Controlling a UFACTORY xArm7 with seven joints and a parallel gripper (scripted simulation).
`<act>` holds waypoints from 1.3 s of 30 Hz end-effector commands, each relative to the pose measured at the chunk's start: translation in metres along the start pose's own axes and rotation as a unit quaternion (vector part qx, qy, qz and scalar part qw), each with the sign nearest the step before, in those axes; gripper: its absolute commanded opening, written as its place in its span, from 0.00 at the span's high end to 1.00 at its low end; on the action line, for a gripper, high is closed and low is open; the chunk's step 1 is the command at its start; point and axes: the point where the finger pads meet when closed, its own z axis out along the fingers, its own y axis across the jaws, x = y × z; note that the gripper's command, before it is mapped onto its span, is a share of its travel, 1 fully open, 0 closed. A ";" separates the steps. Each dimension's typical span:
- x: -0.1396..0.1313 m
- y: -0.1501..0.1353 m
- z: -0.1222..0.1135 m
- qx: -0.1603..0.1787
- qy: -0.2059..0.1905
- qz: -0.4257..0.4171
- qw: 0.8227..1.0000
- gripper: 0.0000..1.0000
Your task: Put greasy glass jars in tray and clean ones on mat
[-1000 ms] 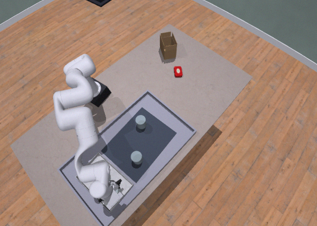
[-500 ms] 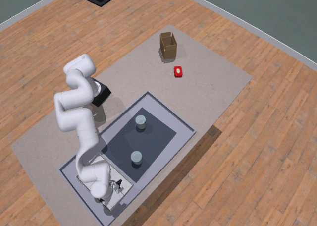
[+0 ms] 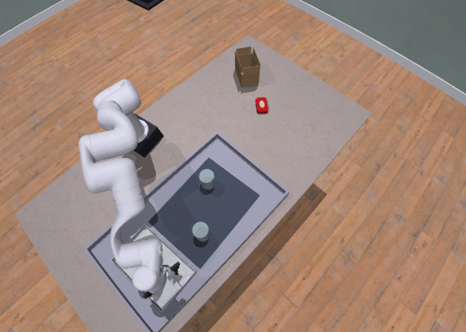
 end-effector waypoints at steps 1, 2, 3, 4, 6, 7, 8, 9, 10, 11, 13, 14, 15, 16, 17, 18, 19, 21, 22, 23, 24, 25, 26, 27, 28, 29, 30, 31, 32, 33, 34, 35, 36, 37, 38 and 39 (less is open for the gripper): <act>0.002 0.001 -0.011 -0.002 0.004 0.000 1.000 0.00; 0.002 0.001 -0.015 -0.002 0.004 0.000 1.000 0.00; 0.002 0.001 -0.019 -0.002 0.004 0.000 1.000 0.00; 0.002 0.001 -0.022 -0.002 0.004 0.000 1.000 0.00; 0.002 0.001 -0.030 -0.002 0.004 0.000 1.000 0.00; 0.002 0.001 -0.034 -0.002 0.004 0.000 1.000 0.00; 0.002 0.001 -0.038 -0.002 0.004 0.000 1.000 0.00; 0.002 0.001 -0.042 -0.002 0.004 0.000 1.000 0.00; 0.002 0.001 -0.046 -0.002 0.004 0.000 1.000 0.00; 0.002 0.001 -0.050 -0.002 0.004 0.000 1.000 0.00; 0.002 0.001 -0.057 -0.002 0.004 0.000 1.000 0.00; 0.002 0.001 -0.061 -0.002 0.004 0.000 1.000 0.00; 0.002 0.001 -0.065 -0.002 0.004 0.000 1.000 0.00; 0.002 0.001 -0.065 -0.002 0.004 0.000 1.000 0.00; 0.002 0.001 -0.065 -0.002 0.004 0.000 1.000 0.00; 0.002 0.001 -0.069 -0.002 0.004 0.000 1.000 0.00; 0.002 0.001 -0.073 -0.002 0.004 0.000 1.000 0.00; 0.002 0.001 -0.081 -0.002 0.004 0.000 1.000 0.00; 0.002 0.001 -0.085 -0.002 0.004 0.000 1.000 0.00; 0.002 0.001 -0.089 -0.002 0.004 0.000 1.000 0.00; 0.002 0.001 -0.092 -0.002 0.004 0.000 1.000 0.00; 0.002 0.001 -0.096 -0.002 0.004 0.000 1.000 0.00; 0.002 0.001 -0.100 -0.002 0.004 0.000 1.000 0.00; 0.002 0.001 -0.100 -0.002 0.004 0.000 1.000 0.00; 0.002 0.001 -0.100 -0.002 0.004 0.000 1.000 0.00; 0.002 0.001 -0.100 -0.002 0.004 0.000 1.000 0.00; 0.002 0.001 -0.100 -0.002 0.004 0.000 1.000 0.00; 0.002 0.001 -0.100 -0.002 0.004 0.000 1.000 0.00; 0.002 0.001 -0.100 -0.002 0.004 0.000 1.000 0.00; 0.002 0.001 -0.100 -0.002 0.004 0.000 1.000 0.00; 0.002 0.001 -0.100 -0.002 0.004 0.000 1.000 0.00; 0.002 0.001 -0.100 -0.002 0.004 0.000 1.000 0.00; 0.002 0.001 -0.100 -0.002 0.004 0.000 1.000 0.00; 0.002 0.001 -0.100 -0.002 0.004 0.000 1.000 0.00; 0.002 0.001 -0.100 -0.002 0.004 0.000 1.000 0.00; 0.002 0.001 -0.100 -0.002 0.004 0.000 1.000 0.00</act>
